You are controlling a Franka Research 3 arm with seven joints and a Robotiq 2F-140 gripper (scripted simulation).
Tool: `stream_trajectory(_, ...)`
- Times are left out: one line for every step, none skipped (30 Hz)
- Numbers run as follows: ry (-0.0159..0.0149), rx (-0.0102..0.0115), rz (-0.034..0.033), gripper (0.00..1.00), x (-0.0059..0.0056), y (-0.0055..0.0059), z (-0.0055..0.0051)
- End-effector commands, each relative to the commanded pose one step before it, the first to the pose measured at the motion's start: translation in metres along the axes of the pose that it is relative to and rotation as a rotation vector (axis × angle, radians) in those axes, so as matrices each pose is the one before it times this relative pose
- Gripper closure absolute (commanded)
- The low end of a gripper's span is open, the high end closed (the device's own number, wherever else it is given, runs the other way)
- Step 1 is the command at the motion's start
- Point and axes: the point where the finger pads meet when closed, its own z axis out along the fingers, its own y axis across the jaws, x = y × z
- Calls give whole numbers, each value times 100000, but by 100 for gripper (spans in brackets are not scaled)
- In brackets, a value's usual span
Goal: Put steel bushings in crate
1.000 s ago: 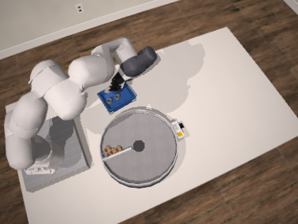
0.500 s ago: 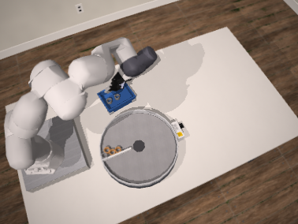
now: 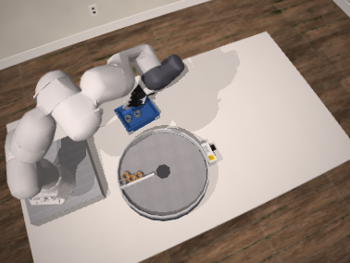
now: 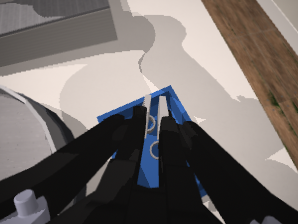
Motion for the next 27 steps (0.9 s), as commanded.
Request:
stream_trajectory(421,-130,473,94,192,-41,24)
stream_trajectory(4,2,4,94,-18,-422,-2)
stream_trajectory(20,3,23,94,-32,-979,8)
stream_trajectory(65,-5,77,94,-21,-1602,51)
stream_trajectory(0,0,0,94,0,0,0)
stream_trajectory(0,0,0,94,0,0,0)
stream_trajectory(72,-12,83,94,-22,-2293,68)
stream_trajectory(-8,-6,-30,94,-40,-1750,-5)
stream_trajectory(23,-15,3,94,2,-1074,22)
stream_trajectory(-21,5,-23,94,-40,-1182,-12)
stream_trajectory(-9,-1,-18,94,-29,-1229,-3)
stream_trajectory(21,-18,-3,94,0,-1262,20)
stream_trajectory(-22,7,-17,94,-42,-1274,-8)
stream_trajectory(-15,4,-16,94,-34,-1281,-5)
stream_trajectory(19,-17,-6,94,0,-1280,18)
stream_trajectory(17,-16,-4,94,-2,-1273,18)
stream_trajectory(-35,19,-13,94,-55,-1263,-15)
stream_trajectory(-3,0,-10,94,-21,-1255,5)
stream_trajectory(29,-22,-7,94,14,-1243,24)
stream_trajectory(5,-8,-5,94,-12,-1235,11)
stream_trajectory(-27,16,-5,94,-46,-1228,-8)
stream_trajectory(0,0,0,94,0,0,0)
stream_trajectory(0,0,0,94,0,0,0)
stream_trajectory(31,-19,-17,94,-5,-3029,38)
stream_trajectory(-15,9,-2,94,-29,-924,-2)
stream_trajectory(4,0,-4,94,-10,-1092,10)
stream_trajectory(21,-9,-6,94,11,-1131,21)
